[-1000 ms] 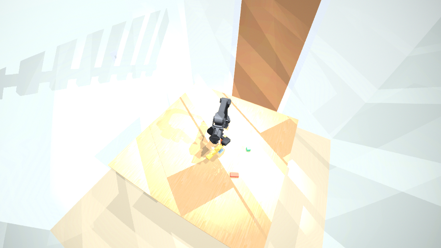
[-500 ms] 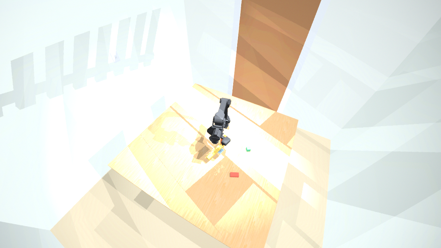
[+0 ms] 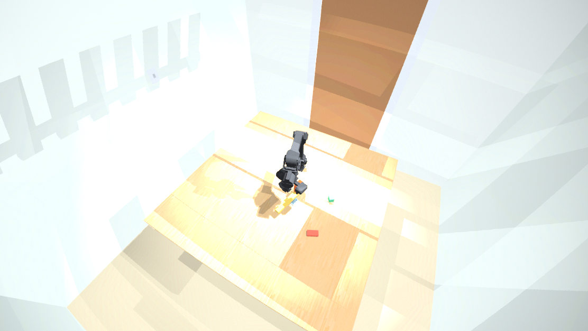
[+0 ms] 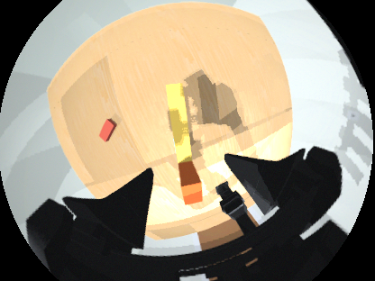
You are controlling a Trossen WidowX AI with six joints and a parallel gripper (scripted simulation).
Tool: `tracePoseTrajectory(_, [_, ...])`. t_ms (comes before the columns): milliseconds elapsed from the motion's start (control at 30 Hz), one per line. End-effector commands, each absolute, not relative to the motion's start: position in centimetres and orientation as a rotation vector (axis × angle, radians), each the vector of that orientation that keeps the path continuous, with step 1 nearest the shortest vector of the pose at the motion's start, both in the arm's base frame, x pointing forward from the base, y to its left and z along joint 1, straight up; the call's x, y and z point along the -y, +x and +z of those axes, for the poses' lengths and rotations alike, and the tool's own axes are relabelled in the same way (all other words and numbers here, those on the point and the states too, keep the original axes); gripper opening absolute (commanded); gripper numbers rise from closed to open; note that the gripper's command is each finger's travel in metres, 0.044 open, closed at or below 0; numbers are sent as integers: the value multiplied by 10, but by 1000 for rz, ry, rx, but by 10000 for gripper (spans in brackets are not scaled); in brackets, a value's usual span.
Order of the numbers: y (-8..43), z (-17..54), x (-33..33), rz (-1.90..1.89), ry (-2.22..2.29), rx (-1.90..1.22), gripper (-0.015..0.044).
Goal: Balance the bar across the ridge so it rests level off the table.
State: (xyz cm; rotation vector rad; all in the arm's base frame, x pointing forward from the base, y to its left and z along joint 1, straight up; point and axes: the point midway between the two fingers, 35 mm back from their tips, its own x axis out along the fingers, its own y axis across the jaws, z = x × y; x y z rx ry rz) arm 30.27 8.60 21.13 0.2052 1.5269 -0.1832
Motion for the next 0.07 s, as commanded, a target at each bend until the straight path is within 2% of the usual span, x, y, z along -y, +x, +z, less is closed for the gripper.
tracePoseTrajectory(0, [303,212,-86,-182,206,-1525,440])
tracePoseTrajectory(33, [303,212,-86,-182,206,-1525,440])
